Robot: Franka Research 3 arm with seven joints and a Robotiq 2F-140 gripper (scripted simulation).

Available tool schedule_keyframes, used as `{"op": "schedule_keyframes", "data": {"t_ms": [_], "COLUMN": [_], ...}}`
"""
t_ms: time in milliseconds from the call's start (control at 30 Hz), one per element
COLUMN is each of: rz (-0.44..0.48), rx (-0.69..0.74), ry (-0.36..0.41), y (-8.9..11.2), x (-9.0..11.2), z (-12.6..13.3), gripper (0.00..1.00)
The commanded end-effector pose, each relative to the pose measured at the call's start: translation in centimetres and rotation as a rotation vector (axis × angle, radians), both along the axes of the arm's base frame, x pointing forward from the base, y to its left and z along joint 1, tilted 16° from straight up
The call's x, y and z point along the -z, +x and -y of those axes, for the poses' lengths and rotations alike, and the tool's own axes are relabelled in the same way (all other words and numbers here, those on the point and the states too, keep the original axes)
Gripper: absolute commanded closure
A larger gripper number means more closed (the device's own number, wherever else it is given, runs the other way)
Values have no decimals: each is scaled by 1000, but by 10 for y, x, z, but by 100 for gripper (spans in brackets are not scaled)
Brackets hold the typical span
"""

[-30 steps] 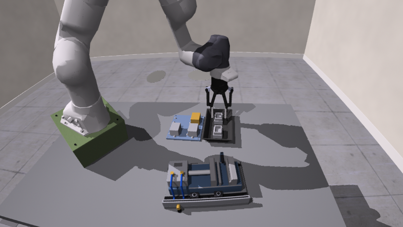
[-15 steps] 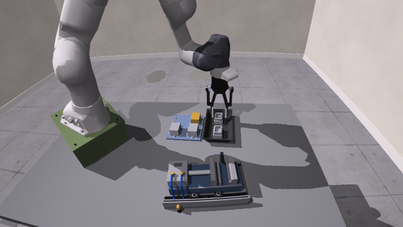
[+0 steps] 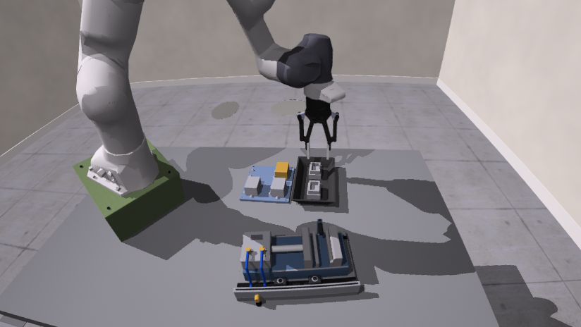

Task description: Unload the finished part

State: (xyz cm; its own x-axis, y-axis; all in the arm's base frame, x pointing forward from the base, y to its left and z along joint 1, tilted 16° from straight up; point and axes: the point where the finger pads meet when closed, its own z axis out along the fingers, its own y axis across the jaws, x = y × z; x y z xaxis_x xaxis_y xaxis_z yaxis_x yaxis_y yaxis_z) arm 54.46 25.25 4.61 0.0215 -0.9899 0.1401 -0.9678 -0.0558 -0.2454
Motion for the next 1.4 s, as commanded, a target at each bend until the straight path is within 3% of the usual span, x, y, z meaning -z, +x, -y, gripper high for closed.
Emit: {"op": "schedule_keyframes", "data": {"t_ms": [0, 167, 233, 533, 900, 933, 1367], "rz": [-13, -13, -13, -13, -13, -13, -13], "rx": [1, 1, 1, 1, 1, 1, 1], "ry": [-11, -11, -11, -11, -11, -11, -11], "y": [-9, -16, -16, -26, -28, -28, -28], "x": [-16, -44, -44, -83, -92, -92, -92], "z": [0, -5, -5, -10, -12, -12, -12], "gripper": [60, 60, 60, 60, 60, 100, 100]}}
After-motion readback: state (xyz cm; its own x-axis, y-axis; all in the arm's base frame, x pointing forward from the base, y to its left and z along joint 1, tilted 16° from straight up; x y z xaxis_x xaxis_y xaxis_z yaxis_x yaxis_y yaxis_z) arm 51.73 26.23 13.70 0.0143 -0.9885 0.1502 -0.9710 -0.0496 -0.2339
